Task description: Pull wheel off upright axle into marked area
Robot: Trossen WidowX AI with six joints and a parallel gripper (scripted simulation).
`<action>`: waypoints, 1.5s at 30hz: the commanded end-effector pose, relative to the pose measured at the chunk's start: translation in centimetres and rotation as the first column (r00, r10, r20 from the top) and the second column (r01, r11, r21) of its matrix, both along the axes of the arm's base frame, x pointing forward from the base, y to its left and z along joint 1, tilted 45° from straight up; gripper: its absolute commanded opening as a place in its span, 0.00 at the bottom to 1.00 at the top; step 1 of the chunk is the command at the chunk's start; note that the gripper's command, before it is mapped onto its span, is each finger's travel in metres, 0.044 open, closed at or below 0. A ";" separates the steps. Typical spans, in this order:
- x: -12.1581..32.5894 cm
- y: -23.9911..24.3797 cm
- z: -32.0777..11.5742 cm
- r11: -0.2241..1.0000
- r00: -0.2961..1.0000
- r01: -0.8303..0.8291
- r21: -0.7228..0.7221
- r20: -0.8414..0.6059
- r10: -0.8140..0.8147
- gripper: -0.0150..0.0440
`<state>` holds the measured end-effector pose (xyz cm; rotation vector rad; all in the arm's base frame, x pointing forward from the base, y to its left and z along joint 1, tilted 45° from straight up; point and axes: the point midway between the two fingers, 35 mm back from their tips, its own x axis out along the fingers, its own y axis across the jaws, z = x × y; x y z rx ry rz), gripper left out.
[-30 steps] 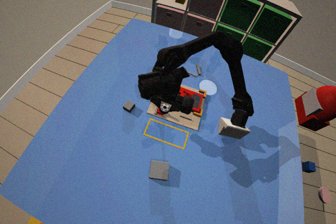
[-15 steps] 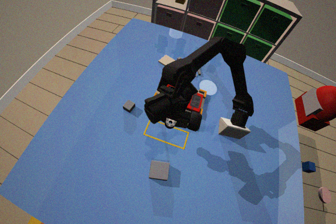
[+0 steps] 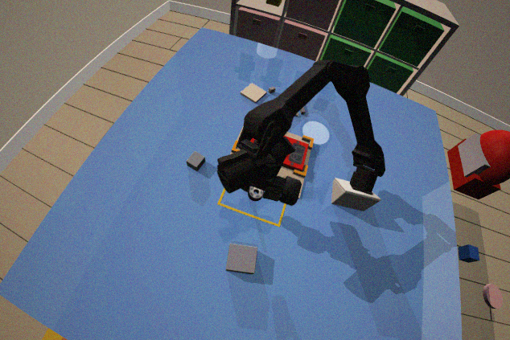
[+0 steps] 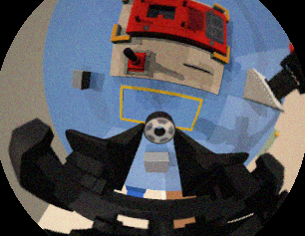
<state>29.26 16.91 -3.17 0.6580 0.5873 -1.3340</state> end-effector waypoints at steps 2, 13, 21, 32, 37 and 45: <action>0.4 -1.9 -1.9 1.000 1.000 -0.001 -0.010 -0.006 0.001 0.25; 0.8 -5.2 -5.0 1.000 1.000 0.000 -0.014 -0.005 0.000 0.25; 0.8 -5.0 -4.7 1.000 1.000 0.008 -0.010 -0.005 -0.008 0.52; 0.2 -1.8 -1.6 1.000 1.000 0.002 -0.010 -0.006 -0.002 0.76; -0.1 -0.8 -0.5 1.000 1.000 0.000 -0.011 -0.006 0.000 0.76; -4.1 -0.7 1.6 0.999 0.998 -0.039 -0.014 -0.039 0.039 1.00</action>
